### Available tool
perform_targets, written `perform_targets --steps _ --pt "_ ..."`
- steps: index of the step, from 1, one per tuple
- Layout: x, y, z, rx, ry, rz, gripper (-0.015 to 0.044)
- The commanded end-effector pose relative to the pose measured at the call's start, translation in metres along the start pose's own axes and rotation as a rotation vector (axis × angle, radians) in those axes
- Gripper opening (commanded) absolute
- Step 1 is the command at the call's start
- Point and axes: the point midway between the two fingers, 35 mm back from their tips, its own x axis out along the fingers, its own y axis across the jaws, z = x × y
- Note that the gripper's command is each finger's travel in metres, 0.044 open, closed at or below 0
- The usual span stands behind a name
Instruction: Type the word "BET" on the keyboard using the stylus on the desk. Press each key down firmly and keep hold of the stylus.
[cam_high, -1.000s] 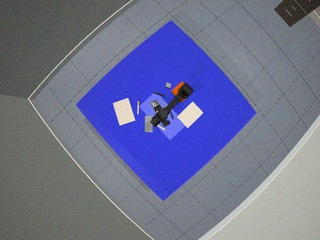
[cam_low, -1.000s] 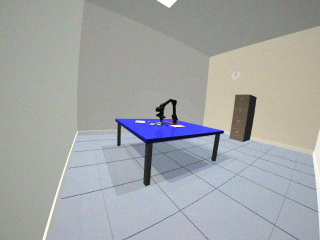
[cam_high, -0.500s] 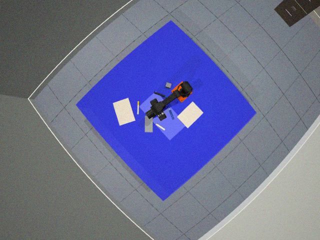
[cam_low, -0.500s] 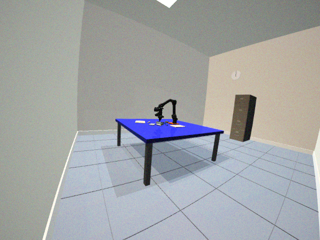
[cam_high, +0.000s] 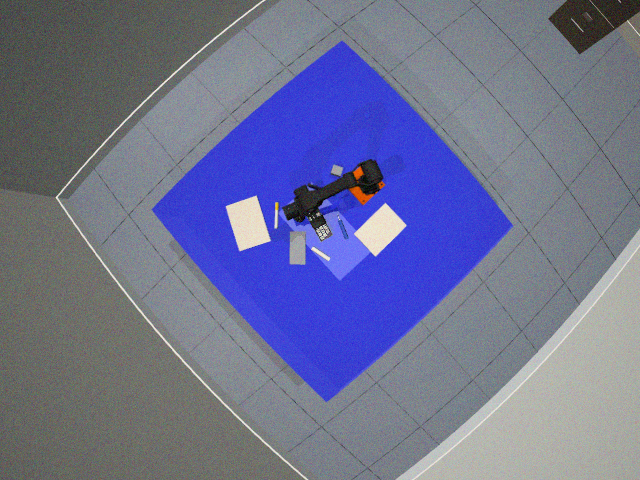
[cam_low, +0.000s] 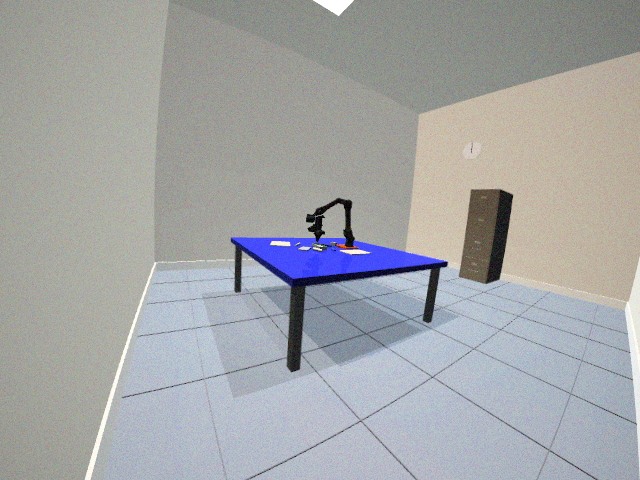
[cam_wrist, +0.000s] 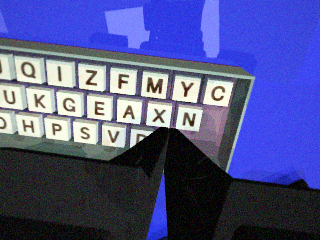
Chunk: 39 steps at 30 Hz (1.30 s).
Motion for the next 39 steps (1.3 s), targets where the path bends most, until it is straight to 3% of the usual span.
perform_targets --steps 1,8,13,25,32,39 --pt "0.000 -0.006 0.000 -0.015 0.000 0.000 0.0000" --pt "0.000 -0.005 -0.002 -0.015 0.001 0.000 0.0000" --pt "0.001 0.019 -0.030 -0.015 0.003 0.002 0.0000" --pt "0.001 0.021 -0.030 -0.015 0.003 0.002 0.0000" --pt "0.000 0.091 -0.031 -0.015 0.003 0.008 0.0000" --pt "0.000 0.093 -0.031 -0.015 0.003 0.008 0.0000"
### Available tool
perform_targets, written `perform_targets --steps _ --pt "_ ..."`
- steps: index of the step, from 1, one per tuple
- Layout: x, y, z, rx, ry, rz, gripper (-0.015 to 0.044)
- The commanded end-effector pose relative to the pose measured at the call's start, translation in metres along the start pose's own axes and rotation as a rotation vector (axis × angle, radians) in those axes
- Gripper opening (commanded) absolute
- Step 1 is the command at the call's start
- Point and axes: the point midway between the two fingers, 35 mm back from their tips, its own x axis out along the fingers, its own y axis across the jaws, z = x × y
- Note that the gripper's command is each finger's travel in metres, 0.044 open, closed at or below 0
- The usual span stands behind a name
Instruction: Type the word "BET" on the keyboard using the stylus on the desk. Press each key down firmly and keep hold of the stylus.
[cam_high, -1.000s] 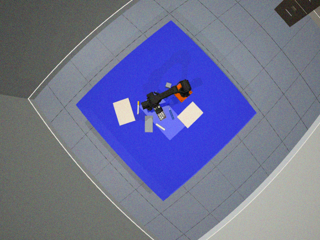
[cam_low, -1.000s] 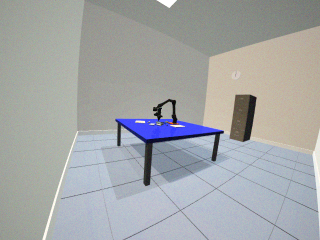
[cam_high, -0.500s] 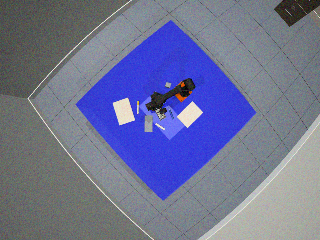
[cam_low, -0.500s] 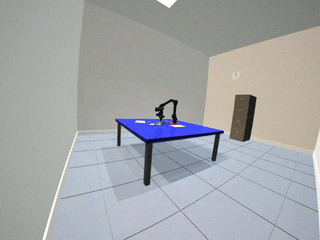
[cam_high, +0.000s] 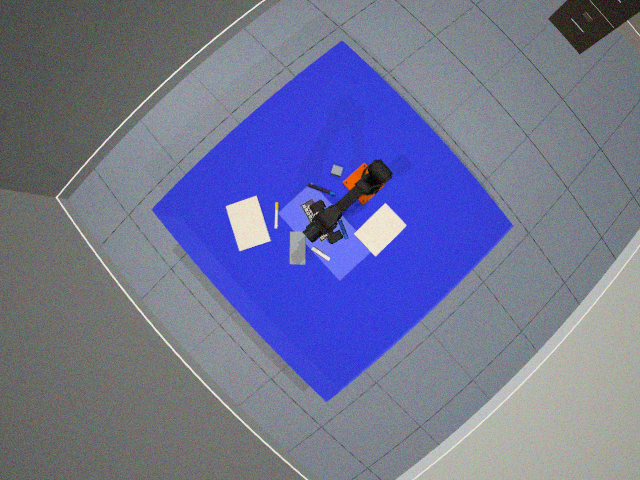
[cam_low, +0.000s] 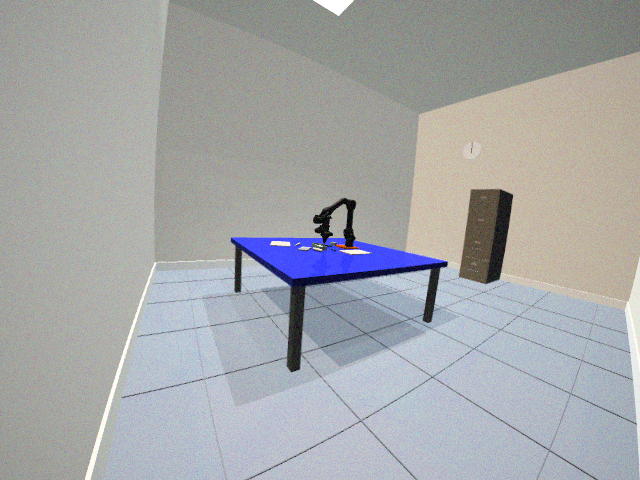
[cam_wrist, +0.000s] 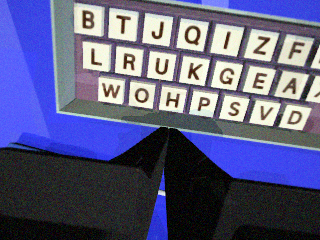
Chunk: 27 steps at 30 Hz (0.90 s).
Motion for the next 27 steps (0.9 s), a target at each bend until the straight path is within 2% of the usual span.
perform_targets --steps 1,6,11,22,26,27 --pt "0.001 0.004 0.000 0.007 0.002 0.000 0.0000" --pt "-0.002 0.004 0.000 0.007 0.002 0.000 0.0000" --pt "-0.057 0.004 0.000 0.007 0.002 0.000 0.0000" --pt "-0.055 0.004 0.002 0.004 -0.007 0.002 0.0000" --pt "-0.055 0.004 0.002 0.004 -0.007 0.002 0.0105" --pt "-0.055 0.004 0.002 0.004 -0.007 0.002 0.0079"
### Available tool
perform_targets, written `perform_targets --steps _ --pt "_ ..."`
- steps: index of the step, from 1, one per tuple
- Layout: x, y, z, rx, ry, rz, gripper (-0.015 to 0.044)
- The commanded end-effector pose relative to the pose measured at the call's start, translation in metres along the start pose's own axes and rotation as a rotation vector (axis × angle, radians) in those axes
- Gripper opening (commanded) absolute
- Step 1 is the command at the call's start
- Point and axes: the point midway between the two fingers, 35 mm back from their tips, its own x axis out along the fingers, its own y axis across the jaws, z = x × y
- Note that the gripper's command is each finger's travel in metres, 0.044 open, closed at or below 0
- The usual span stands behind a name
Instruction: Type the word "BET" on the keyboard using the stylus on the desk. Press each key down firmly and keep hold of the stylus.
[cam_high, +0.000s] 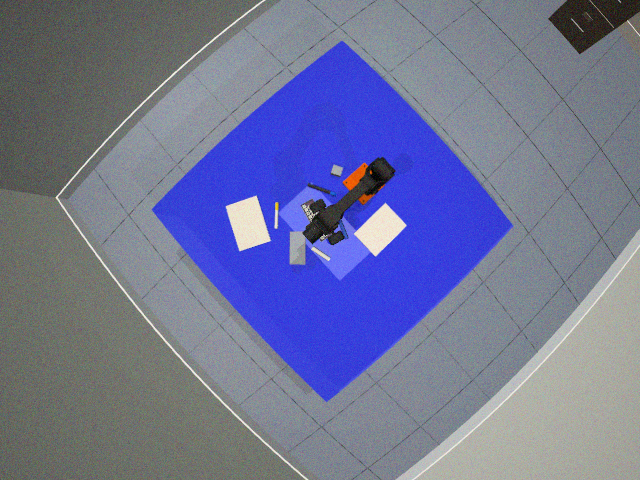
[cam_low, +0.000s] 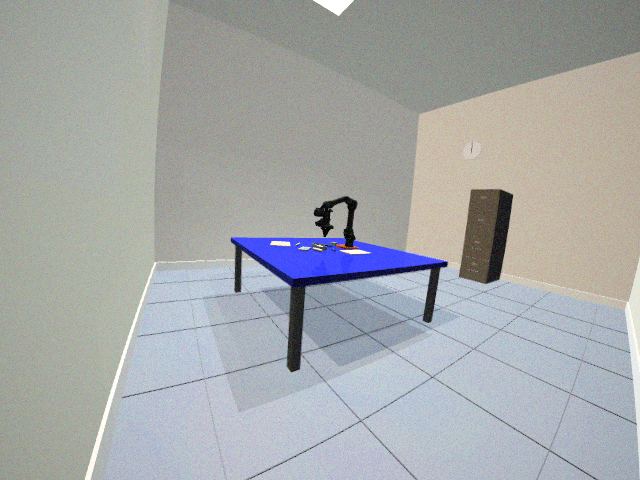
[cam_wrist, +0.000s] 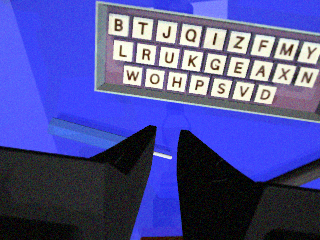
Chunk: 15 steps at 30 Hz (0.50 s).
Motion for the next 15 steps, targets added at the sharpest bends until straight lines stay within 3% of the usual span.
perform_targets --steps 1,3,14,15 --pt "0.0000 0.0000 0.0000 0.000 0.000 0.000 0.0053" --pt "0.0000 0.0000 0.0000 0.000 0.000 0.000 0.0000" --pt "0.0000 0.0000 0.0000 0.000 0.000 0.000 0.0000" --pt "0.0000 0.0000 0.0000 0.000 0.000 0.000 0.0026"
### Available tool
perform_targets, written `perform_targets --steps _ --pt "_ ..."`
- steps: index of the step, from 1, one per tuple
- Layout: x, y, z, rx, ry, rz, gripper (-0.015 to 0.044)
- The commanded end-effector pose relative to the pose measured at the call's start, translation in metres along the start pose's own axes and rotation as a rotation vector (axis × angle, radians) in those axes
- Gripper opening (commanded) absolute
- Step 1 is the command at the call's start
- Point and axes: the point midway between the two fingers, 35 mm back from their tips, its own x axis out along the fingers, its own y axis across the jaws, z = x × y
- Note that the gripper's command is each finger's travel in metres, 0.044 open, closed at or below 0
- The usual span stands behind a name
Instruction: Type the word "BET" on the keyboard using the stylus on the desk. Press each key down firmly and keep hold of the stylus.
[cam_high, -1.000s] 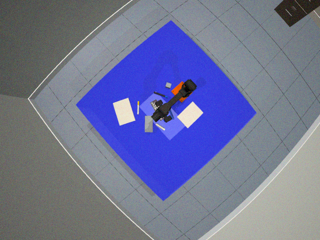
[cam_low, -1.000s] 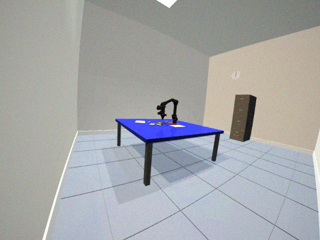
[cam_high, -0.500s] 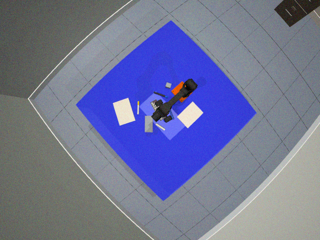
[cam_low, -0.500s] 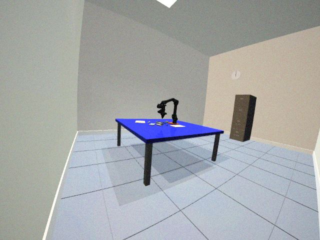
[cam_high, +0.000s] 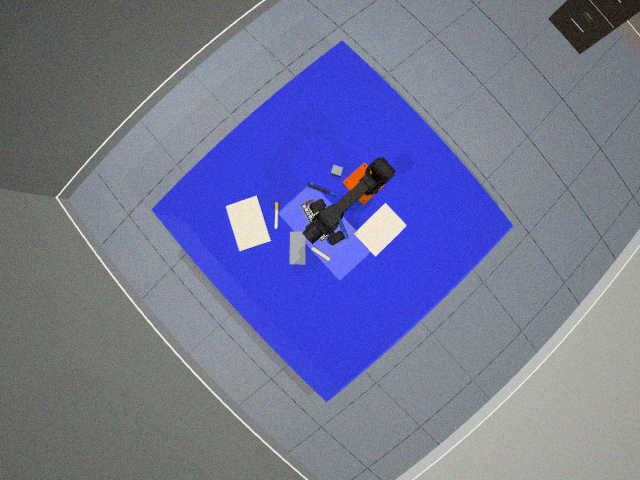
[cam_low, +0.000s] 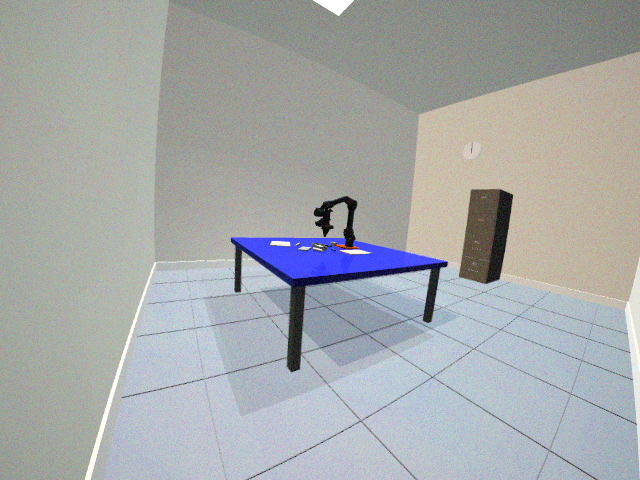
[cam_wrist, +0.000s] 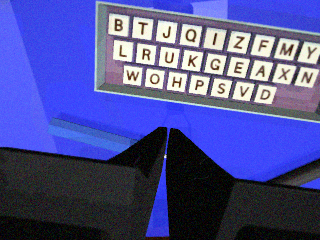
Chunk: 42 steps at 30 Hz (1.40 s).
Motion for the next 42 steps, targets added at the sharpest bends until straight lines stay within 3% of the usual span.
perform_targets --steps 1,5,12,20,32,42 --pt "0.000 0.000 0.000 0.000 0.000 0.000 0.0053" --pt "0.005 0.008 -0.006 0.182 0.030 -0.045 0.0150" --pt "0.018 0.028 -0.023 0.692 0.035 -0.209 0.0150" --pt "0.029 0.048 -0.044 1.224 -0.116 -0.389 0.0150" --pt "0.035 0.058 -0.058 1.658 -0.361 -0.453 0.0150" --pt "0.035 0.058 -0.058 1.670 -0.369 -0.453 0.0150"
